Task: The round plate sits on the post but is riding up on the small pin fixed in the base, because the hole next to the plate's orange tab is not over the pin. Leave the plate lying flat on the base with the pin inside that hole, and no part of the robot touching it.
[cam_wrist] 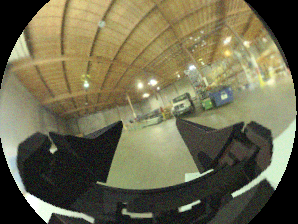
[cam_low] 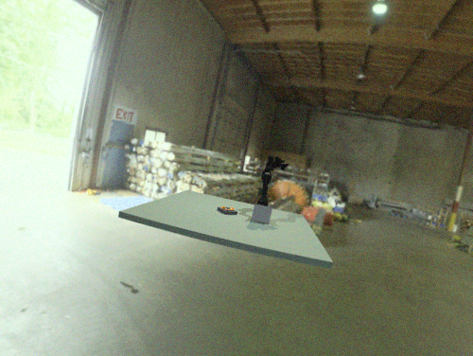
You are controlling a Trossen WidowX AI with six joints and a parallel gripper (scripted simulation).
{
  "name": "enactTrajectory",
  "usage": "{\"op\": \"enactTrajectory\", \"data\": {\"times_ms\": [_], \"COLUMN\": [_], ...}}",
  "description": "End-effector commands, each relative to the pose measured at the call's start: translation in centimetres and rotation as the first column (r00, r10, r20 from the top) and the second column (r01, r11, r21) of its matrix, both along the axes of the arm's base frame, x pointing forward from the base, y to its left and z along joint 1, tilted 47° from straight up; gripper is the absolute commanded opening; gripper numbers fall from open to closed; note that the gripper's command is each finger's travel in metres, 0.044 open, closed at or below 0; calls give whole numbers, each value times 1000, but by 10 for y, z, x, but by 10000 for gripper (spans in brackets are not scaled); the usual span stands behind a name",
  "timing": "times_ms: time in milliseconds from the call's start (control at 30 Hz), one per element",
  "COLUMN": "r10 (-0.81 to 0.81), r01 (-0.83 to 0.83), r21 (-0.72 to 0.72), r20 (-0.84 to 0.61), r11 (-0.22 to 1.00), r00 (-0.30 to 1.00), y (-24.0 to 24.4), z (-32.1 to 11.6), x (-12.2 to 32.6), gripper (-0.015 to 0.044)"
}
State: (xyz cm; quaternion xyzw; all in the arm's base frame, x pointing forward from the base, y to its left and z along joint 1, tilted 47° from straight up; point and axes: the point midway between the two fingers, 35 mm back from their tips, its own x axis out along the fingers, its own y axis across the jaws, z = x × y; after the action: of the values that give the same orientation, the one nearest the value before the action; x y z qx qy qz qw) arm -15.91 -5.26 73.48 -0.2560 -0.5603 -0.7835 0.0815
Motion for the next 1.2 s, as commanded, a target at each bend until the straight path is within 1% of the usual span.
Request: {"op": "enactTrajectory", "data": {"times_ms": [0,33,167,233,300,367,467,500,567,600,667,767,833,900,1033,1067,1100,1167], "r10": [9,36,230,293,324,405,521,554,591,633,690,731,741,759,767,767,767,770], "r01": [-9,-37,-239,-306,-338,-422,-539,-571,-604,-643,-692,-713,-714,-704,-645,-637,-612,-509], "r21": [8,33,210,270,295,363,476,512,500,492,565,639,657,703,756,761,775,817], "r20": [2,10,67,89,99,128,184,205,209,217,271,332,350,401,479,481,486,501], "r11": [1000,999,948,913,893,831,695,642,620,586,451,290,242,105,-112,-124,-156,-271], "r00": [1000,999,971,952,941,905,834,807,779,743,671,596,573,514,428,426,419,395], "y": [-4,-16,-105,-135,-147,-181,-237,-255,-260,-268,-300,-325,-330,-340,-341,-340,-337,-324], "z": [-1,-3,-25,-34,-39,-52,-81,-92,-95,-100,-129,-165,-176,-208,-264,-267,-275,-305], "x": [-1,-2,5,13,19,38,79,95,104,117,161,213,229,273,346,350,361,403], "gripper": [374,347,242,190,137,85,6,0,0,0,0,0,0,0,0,0,0,0]}}
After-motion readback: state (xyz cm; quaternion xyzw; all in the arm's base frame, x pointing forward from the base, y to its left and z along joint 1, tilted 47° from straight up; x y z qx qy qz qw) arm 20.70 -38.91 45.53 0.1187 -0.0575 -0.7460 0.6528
